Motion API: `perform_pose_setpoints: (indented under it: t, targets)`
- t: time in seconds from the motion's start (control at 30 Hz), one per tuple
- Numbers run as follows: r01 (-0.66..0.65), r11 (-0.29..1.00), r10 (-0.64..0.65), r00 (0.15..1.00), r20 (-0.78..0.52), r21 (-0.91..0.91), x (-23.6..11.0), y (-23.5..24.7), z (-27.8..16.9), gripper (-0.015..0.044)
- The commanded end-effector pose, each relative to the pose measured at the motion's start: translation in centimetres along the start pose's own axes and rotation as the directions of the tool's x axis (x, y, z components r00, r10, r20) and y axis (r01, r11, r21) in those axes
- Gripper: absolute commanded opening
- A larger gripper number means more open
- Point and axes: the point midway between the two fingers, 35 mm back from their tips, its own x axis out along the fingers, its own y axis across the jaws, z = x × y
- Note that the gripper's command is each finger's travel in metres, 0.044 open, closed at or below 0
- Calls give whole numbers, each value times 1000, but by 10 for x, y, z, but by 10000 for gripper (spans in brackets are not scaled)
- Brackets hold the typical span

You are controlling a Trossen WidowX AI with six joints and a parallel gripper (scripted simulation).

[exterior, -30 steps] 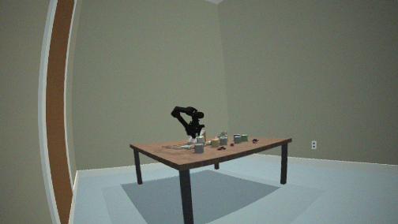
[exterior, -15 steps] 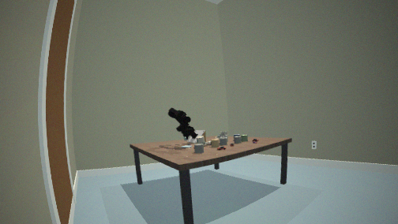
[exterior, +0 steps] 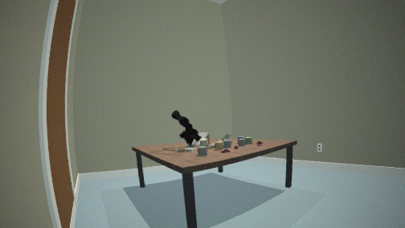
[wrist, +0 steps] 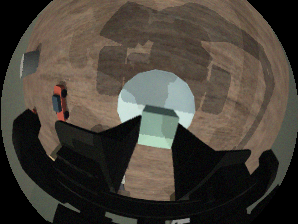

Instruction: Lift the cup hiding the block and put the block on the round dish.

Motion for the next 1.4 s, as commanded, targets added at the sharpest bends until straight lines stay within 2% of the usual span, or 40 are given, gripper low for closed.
perform_pose_setpoints:
  t: [0.0,0.43,0.93,1.0,1.13,1.27,1.37]
  targets:
    - [-7,1000,7,1000,-1,-4,2,1,0,0]
    - [-7,1000,7,1000,0,-4,21,1,0,0]
    - [-5,1000,5,1000,2,-1,17,1,0,394]
    - [-5,1000,5,1000,-1,-1,8,2,0,440]
    - [-6,1000,6,1000,-4,-4,-38,2,-1,440]
    - [-7,1000,7,1000,-4,-5,-42,1,-1,440]
    - [-11,1000,11,1000,-4,-9,-68,1,-1,440]
